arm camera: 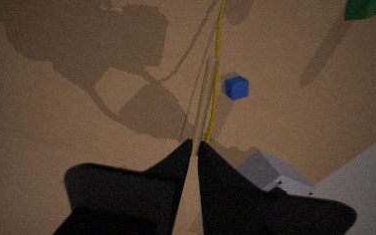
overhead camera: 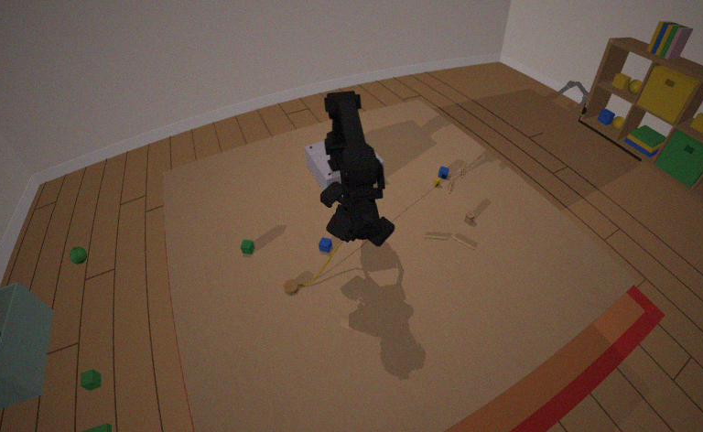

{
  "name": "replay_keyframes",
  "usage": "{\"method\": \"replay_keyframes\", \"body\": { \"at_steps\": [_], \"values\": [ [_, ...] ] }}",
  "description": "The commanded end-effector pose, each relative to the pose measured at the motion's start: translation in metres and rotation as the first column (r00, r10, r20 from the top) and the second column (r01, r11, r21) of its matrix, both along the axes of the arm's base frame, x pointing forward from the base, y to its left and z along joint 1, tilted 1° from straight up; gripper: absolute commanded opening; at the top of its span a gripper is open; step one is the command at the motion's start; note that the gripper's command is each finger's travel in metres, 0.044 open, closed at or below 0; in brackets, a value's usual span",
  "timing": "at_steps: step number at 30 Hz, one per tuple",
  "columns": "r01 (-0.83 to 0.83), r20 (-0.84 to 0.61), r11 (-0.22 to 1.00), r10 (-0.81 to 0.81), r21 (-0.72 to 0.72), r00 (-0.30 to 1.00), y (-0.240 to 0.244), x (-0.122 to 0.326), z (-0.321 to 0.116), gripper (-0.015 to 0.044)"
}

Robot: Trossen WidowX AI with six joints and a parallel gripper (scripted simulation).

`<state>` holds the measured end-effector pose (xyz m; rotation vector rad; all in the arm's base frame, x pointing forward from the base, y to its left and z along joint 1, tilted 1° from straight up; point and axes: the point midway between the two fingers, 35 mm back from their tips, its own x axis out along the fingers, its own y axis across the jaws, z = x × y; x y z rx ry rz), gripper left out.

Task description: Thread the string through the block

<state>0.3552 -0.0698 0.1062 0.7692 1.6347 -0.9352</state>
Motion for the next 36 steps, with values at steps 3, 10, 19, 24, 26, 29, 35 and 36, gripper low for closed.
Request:
{"method": "replay_keyframes", "body": {
  "at_steps": [3, 10, 19, 24, 26, 29, 35, 36],
  "values": [
    [0.193, -0.006, 0.98, -0.194, -0.056, 0.981, -0.0002, -0.0003, -0.0005, 0.0],
    [0.413, 0.008, 0.903, -0.415, -0.119, 0.91, 0.0, 0.0001, -0.0005, 0.0],
    [0.658, 0.049, 0.728, -0.663, -0.191, 0.747, 0.0001, 0.0006, -0.0004, 0.0],
    [0.769, 0.082, 0.599, -0.774, -0.223, 0.628, 0.0002, 0.0008, -0.0004, 0.0],
    [0.806, 0.096, 0.543, -0.813, -0.235, 0.575, 0.0003, 0.0009, -0.0004, 0.0],
    [0.856, 0.119, 0.453, -0.863, -0.249, 0.491, 0.0003, 0.0011, -0.0004, 0.0],
    [0.927, 0.17, 0.26, -0.935, -0.27, 0.311, 0.0004, 0.0014, -0.0004, 0.0],
    [0.935, 0.179, 0.226, -0.943, -0.272, 0.28, 0.0004, 0.0015, -0.0004, 0.0]
  ]
}}
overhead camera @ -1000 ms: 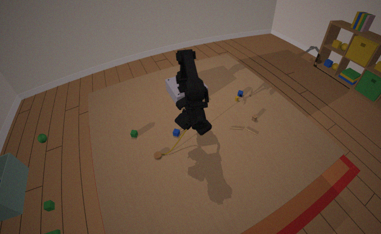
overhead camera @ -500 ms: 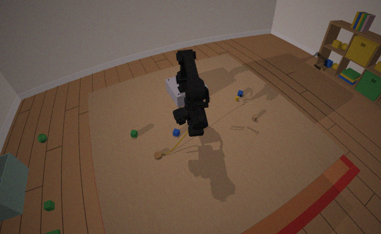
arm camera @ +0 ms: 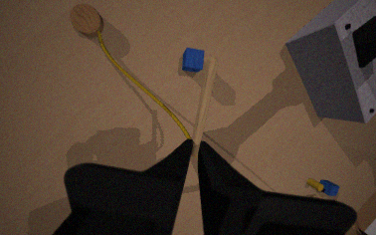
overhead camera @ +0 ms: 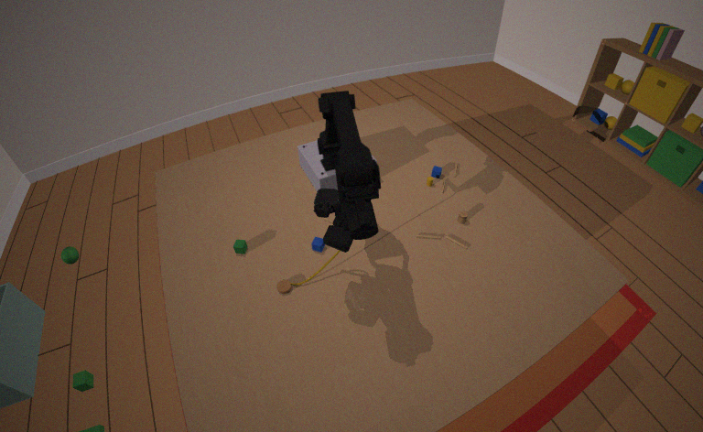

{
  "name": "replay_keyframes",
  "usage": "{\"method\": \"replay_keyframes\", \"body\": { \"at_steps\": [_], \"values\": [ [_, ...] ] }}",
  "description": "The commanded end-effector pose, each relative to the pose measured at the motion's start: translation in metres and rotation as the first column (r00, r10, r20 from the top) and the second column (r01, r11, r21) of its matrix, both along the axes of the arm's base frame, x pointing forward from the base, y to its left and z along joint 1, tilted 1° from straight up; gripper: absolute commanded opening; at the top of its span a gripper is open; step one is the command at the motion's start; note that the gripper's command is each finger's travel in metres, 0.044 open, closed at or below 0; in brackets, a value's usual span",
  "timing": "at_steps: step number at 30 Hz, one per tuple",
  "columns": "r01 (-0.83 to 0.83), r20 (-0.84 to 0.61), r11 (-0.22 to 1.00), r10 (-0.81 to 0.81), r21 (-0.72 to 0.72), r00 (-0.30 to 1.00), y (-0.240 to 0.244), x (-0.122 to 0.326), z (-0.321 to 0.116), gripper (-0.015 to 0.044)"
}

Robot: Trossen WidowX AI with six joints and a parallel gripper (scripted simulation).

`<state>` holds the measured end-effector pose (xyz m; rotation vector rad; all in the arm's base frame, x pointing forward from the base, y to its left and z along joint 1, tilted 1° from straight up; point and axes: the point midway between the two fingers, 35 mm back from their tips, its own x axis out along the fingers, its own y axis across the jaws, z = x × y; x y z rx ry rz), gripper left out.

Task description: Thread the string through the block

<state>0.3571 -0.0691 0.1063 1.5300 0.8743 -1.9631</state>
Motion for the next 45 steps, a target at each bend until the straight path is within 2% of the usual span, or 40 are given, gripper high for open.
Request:
{"method": "replay_keyframes", "body": {
  "at_steps": [1, 10, 21, 28, 38, 45],
  "values": [
    [0.128, -0.003, 0.991, -0.128, -0.038, 0.992, -0.0002, -0.0004, -0.0005, 0.0],
    [0.413, 0.021, 0.903, -0.414, -0.119, 0.91, -0.0001, 0.0001, -0.0005, 0.0],
    [0.691, 0.079, 0.696, -0.692, -0.195, 0.718, 0.0001, 0.0007, -0.0004, 0.0],
    [0.678, 0.081, 0.709, -0.677, -0.197, 0.732, 0.0003, 0.0012, -0.0004, 0.0],
    [0.366, 0.09, 0.905, -0.355, -0.215, 0.931, 0.0025, 0.0087, 0.0, 0.0],
    [0.338, 0.09, 0.916, -0.326, -0.217, 0.941, 0.0027, 0.0093, 0.0001, 0.0]
  ]
}}
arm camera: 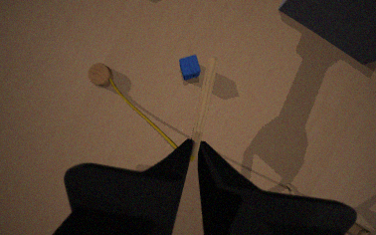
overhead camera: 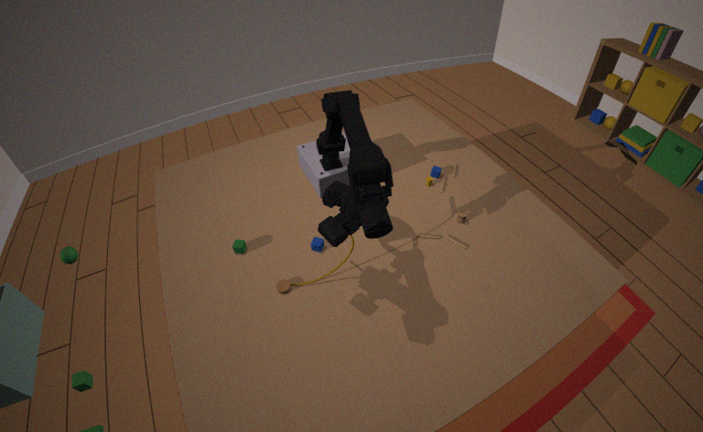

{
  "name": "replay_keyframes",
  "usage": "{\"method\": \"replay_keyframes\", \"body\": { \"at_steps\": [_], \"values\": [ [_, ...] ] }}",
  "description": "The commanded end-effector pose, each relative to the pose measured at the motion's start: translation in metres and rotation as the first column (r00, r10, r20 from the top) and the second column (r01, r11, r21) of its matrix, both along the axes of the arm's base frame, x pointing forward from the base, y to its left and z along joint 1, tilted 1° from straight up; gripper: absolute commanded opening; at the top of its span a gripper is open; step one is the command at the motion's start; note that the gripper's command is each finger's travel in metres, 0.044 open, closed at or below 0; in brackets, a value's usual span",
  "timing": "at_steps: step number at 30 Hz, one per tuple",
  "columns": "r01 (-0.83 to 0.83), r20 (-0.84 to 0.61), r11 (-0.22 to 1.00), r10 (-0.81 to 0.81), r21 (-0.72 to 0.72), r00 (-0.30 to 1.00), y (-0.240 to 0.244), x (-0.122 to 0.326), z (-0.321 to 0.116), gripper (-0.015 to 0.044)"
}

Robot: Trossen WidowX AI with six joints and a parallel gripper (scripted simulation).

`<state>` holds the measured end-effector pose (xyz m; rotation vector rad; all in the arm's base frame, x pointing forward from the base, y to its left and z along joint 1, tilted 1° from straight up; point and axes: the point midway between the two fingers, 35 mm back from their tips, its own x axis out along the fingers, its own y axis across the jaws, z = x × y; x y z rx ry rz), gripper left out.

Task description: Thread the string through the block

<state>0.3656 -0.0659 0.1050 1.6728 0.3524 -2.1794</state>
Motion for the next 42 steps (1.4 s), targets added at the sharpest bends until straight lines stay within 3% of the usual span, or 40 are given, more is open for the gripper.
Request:
{"method": "replay_keyframes", "body": {
  "at_steps": [1, 13, 42],
  "values": [
    [-0.039, 0.006, 0.999, 0.039, -0.005, 0.999, 0.0, 0.001, 0.001, 0.0],
    [-0.427, -0.002, 0.904, 0.427, -0.026, 0.904, 0.001, 0.008, 0.002, 0.0],
    [-0.416, 0.059, 0.909, 0.414, 0.02, 0.908, -0.002, 0.011, -0.021, 0.0]
  ]
}}
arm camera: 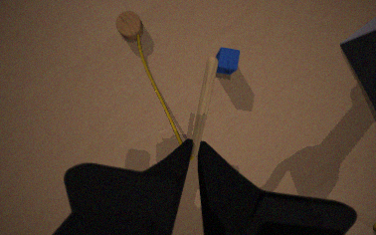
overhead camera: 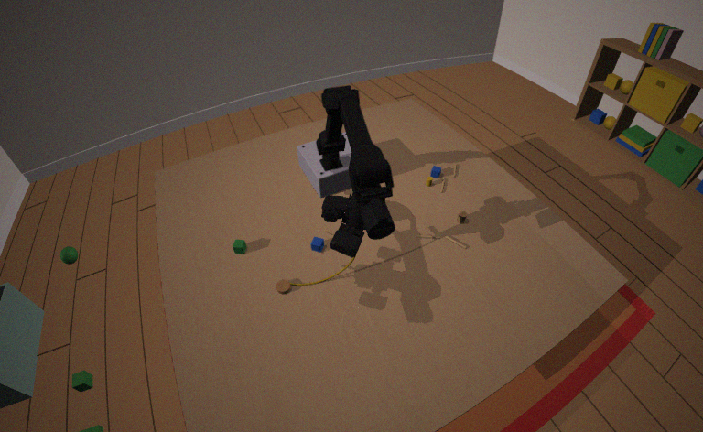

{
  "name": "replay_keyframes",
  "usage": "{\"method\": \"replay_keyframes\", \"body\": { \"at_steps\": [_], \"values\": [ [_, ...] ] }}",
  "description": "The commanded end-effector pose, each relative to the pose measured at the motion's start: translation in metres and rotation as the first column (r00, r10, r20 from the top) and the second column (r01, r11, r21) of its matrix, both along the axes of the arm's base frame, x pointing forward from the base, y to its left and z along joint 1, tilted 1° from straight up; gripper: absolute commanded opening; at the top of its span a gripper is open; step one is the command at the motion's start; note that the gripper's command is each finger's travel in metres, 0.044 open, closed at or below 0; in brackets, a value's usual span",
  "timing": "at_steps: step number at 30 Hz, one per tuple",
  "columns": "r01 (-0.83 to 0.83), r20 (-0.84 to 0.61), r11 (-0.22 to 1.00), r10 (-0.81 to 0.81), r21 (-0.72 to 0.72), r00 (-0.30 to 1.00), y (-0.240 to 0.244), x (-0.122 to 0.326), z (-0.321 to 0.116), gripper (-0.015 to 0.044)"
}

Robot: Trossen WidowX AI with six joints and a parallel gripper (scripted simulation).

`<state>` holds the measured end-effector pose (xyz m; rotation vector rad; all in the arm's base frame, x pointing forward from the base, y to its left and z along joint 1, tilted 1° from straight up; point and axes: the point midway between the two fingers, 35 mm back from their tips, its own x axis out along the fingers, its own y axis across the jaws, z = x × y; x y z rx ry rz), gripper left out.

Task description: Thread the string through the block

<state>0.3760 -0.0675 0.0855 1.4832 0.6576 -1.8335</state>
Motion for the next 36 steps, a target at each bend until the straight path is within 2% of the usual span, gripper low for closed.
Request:
{"method": "replay_keyframes", "body": {
  "at_steps": [1, 36],
  "values": [
    [-0.003, 0.017, 1.0, 0.003, 0.018, 1.0, 0.0, 0.0, -0.003, 0.0],
    [-0.034, 0.139, 0.988, 0.013, 0.15, 0.99, -0.008, 0.001, -0.047, 0.0]
  ]
}}
